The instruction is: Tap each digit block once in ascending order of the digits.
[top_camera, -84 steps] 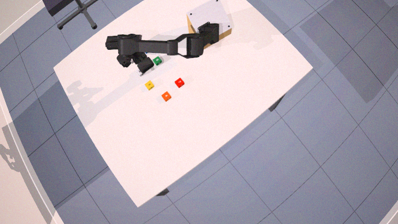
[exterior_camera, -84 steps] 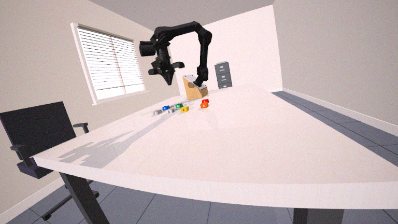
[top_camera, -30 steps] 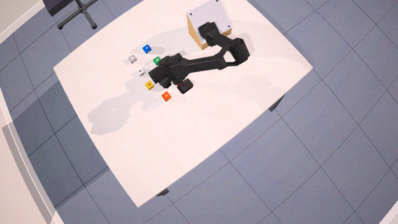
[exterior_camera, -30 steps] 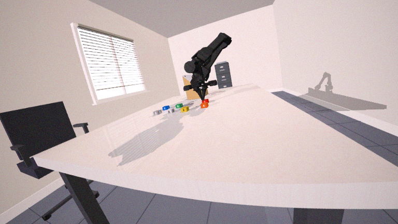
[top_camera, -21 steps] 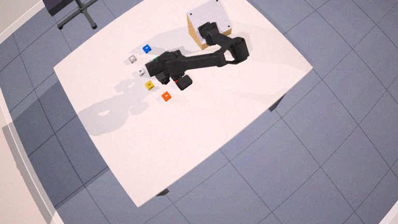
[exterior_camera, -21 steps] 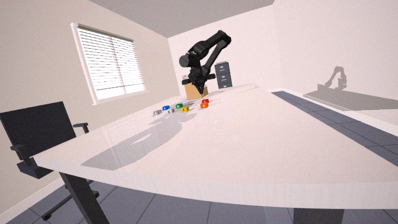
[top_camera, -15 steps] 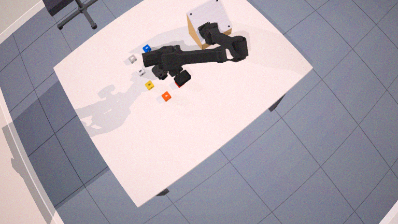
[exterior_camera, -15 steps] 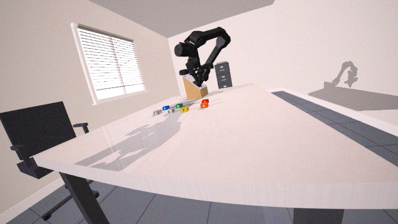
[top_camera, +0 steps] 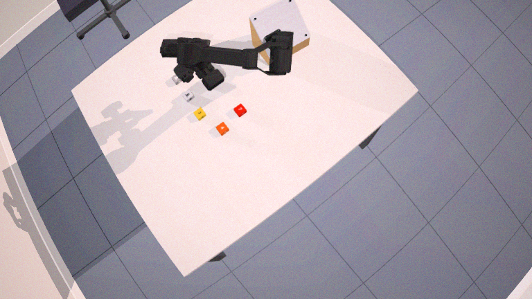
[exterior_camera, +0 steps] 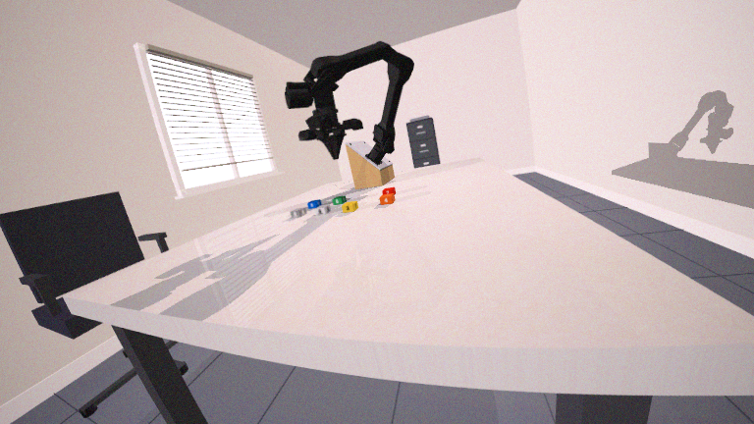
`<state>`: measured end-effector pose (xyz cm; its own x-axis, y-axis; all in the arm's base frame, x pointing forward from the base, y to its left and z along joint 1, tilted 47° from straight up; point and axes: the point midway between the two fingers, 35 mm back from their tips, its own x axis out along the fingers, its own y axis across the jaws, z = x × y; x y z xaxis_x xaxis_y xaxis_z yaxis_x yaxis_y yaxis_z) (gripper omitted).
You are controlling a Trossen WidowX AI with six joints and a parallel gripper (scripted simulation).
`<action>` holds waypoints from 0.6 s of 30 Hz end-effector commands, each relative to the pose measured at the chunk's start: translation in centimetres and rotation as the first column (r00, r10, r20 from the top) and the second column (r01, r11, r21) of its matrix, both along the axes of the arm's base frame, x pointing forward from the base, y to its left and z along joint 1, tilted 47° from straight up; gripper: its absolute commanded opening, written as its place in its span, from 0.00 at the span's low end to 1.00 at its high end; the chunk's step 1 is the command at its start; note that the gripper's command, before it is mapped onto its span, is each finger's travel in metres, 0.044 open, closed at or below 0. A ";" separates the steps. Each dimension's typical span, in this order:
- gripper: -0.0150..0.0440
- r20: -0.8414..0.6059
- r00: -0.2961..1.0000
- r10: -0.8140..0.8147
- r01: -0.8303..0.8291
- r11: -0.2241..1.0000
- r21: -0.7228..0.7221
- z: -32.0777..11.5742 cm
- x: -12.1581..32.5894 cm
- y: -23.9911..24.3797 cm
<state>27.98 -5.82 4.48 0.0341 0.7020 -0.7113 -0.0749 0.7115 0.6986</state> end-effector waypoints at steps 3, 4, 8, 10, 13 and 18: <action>0.29 -0.009 1.000 0.005 -0.005 1.000 0.010 -6.6 -0.2 -5.5; 0.29 -0.008 1.000 0.006 -0.006 1.000 0.013 -7.8 -0.5 -6.4; 0.29 -0.007 1.000 0.008 -0.008 1.000 0.018 -9.6 -0.9 -7.6; 0.29 -0.007 1.000 0.008 -0.008 1.000 0.018 -9.6 -0.9 -7.6; 0.29 -0.006 1.000 0.007 -0.007 1.000 0.017 -11.8 -0.6 -5.5; 0.29 -0.005 1.000 0.008 -0.008 1.000 0.021 -15.2 -0.7 -1.7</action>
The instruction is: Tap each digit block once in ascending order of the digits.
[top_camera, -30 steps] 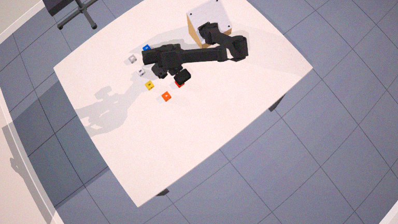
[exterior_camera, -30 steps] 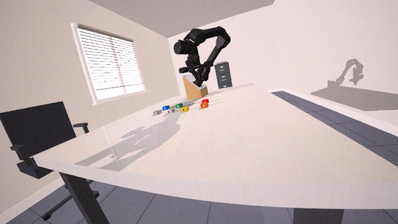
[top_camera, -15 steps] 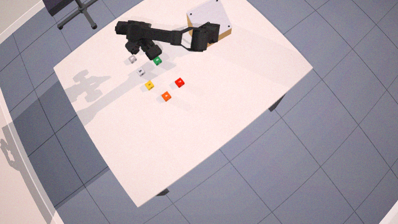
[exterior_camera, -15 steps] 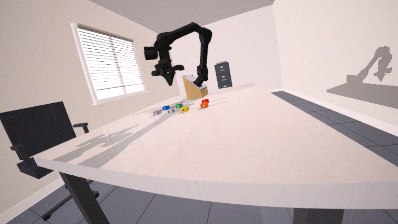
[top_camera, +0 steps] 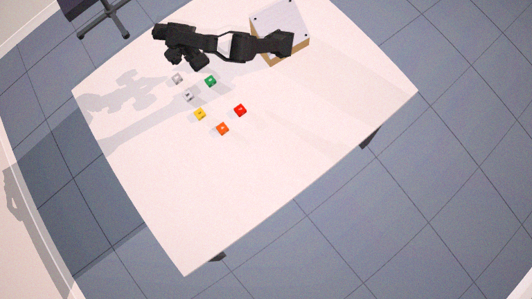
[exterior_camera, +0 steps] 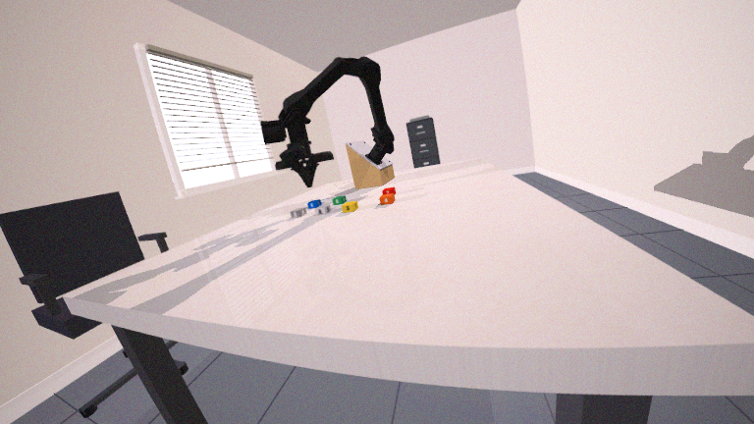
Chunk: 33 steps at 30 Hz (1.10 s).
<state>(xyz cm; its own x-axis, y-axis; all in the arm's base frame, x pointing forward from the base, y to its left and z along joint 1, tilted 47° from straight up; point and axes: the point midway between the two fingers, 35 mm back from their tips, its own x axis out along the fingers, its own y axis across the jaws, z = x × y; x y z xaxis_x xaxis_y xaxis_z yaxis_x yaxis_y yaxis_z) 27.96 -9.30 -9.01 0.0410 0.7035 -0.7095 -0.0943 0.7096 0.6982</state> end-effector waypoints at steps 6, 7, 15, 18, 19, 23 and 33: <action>0.29 -0.024 1.000 -0.001 0.001 1.000 0.019 -1.8 -0.7 1.9; 0.29 -0.024 1.000 -0.001 0.001 1.000 0.019 -2.0 -0.7 2.0; 0.29 -0.024 1.000 -0.001 0.001 1.000 0.020 -2.9 -0.6 2.9; 0.29 -0.024 1.000 -0.001 0.001 1.000 0.020 -3.2 -0.6 3.3; 0.29 -0.024 1.000 -0.001 0.001 1.000 0.020 -3.3 -0.6 3.4; 0.29 -0.024 1.000 -0.001 0.001 1.000 0.021 -3.7 -0.6 3.9; 0.29 -0.024 1.000 -0.001 0.001 1.000 0.021 -3.8 -0.6 3.9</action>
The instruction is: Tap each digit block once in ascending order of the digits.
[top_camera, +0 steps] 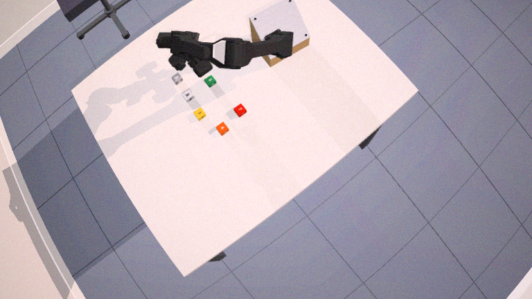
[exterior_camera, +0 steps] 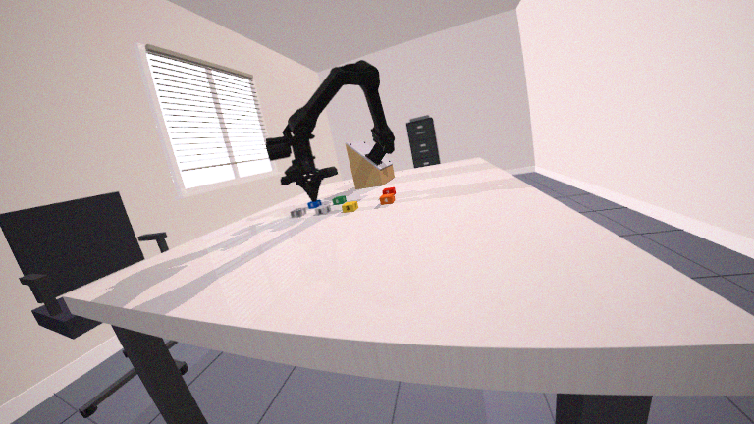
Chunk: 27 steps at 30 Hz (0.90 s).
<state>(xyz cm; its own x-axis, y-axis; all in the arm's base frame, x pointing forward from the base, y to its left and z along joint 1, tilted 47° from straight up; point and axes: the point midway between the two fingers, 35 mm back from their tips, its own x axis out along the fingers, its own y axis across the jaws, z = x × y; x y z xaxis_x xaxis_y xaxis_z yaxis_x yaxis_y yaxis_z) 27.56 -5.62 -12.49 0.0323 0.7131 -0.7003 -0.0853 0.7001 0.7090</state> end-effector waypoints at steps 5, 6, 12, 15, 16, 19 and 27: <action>0.29 -0.011 1.000 -0.001 0.001 1.000 0.005 1.7 -0.3 -1.8; 0.29 -0.012 1.000 -0.001 0.001 1.000 0.006 1.8 -0.3 -1.9; 0.29 -0.012 1.000 -0.002 0.002 1.000 0.002 5.2 -0.2 -5.7; 0.29 -0.013 1.000 -0.001 0.001 1.000 0.003 7.4 -0.5 -7.8; 0.29 -0.013 1.000 -0.001 0.001 1.000 0.003 7.4 -0.5 -7.8; 0.29 -0.013 1.000 -0.001 0.001 1.000 0.002 7.6 -0.3 -7.7; 0.29 -0.010 1.000 -0.001 0.001 1.000 0.008 13.5 8.2 -2.2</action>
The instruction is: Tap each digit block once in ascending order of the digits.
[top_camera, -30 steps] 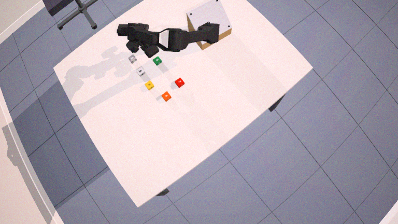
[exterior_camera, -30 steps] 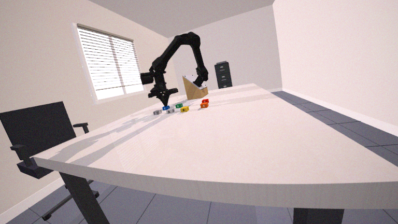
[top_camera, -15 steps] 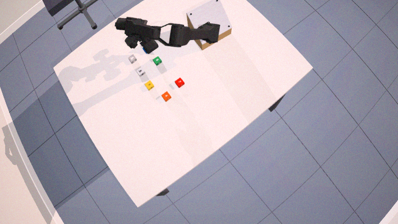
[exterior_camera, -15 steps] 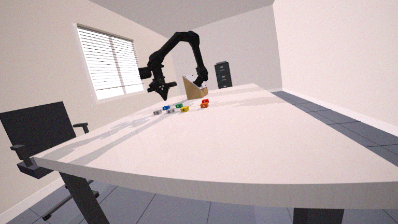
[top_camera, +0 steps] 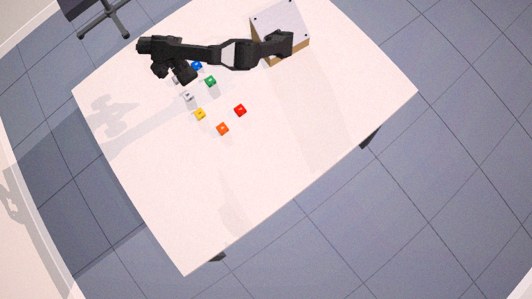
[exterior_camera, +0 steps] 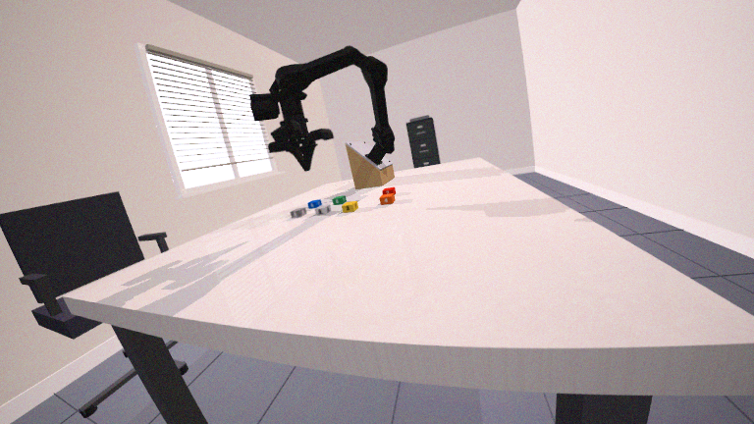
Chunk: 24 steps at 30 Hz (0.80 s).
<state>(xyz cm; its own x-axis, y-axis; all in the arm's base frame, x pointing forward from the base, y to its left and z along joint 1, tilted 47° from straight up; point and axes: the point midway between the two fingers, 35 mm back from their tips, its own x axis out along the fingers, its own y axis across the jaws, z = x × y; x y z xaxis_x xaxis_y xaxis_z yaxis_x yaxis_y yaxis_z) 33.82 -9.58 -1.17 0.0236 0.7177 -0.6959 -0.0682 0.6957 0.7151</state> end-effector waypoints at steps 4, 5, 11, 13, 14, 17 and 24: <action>0.29 0.009 1.000 0.005 -0.005 1.000 0.001 2.2 2.0 1.8; 0.29 0.009 1.000 0.005 -0.005 1.000 0.001 2.2 2.0 1.8; 0.29 0.009 1.000 0.005 -0.005 1.000 0.003 -2.7 2.3 6.9; 0.29 0.010 1.000 0.005 -0.005 1.000 0.004 -3.4 2.2 7.7; 0.29 0.010 1.000 0.005 -0.005 1.000 0.004 -3.4 2.2 7.7; 0.29 0.010 1.000 0.005 -0.005 1.000 0.004 -3.4 2.2 7.7; 0.29 0.010 1.000 0.005 -0.005 1.000 0.004 -4.1 2.2 8.4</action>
<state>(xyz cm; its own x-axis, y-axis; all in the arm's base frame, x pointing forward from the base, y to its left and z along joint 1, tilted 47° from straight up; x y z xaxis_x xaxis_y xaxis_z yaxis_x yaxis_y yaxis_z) 36.32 -1.79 -4.64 0.0382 0.7157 -0.6973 -0.0866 0.6976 0.7113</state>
